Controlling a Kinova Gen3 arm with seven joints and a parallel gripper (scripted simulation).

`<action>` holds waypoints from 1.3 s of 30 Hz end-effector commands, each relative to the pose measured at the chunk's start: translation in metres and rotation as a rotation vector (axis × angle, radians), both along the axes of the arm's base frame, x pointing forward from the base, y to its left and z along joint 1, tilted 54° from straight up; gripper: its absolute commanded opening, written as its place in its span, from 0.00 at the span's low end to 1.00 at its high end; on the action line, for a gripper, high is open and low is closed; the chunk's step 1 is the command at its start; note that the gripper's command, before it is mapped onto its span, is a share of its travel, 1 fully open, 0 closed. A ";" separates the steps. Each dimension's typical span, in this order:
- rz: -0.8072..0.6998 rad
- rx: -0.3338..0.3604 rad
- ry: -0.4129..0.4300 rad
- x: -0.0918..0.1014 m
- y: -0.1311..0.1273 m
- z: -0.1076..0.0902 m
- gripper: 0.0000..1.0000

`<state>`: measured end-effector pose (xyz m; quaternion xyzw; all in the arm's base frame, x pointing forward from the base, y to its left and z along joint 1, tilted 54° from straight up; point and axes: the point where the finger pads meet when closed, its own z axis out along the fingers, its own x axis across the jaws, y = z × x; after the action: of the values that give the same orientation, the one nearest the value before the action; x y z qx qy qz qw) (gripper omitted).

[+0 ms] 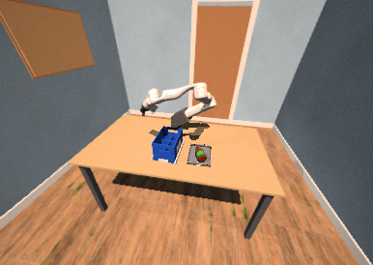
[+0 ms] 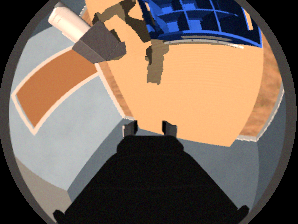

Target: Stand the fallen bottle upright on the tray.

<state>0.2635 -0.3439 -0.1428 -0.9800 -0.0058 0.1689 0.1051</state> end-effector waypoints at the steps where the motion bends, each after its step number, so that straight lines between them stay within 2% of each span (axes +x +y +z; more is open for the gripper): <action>1: -0.100 0.026 -0.010 0.018 0.024 0.050 1.00; 2: -0.148 0.050 -0.003 0.021 0.039 0.063 1.00; 3: -0.154 0.053 -0.002 0.021 0.041 0.064 1.00; 6: -0.321 0.131 0.022 0.031 0.090 0.108 1.00; 9: -0.332 0.136 0.024 0.032 0.093 0.111 1.00; 13: -0.552 0.240 0.055 0.045 0.159 0.170 1.00; 14: -0.560 0.244 0.056 0.045 0.162 0.172 1.00; 18: -0.758 0.338 0.086 0.057 0.221 0.224 1.00; 23: -0.947 0.427 0.113 0.067 0.277 0.274 1.00; 25: -0.947 0.427 0.113 0.067 0.277 0.274 1.00; 32: -1.122 0.509 0.135 0.078 0.332 0.321 1.00; 39: -1.212 0.552 0.147 0.084 0.359 0.345 1.00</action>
<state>0.3481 0.0091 0.1911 -0.7315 0.5104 0.1474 0.4274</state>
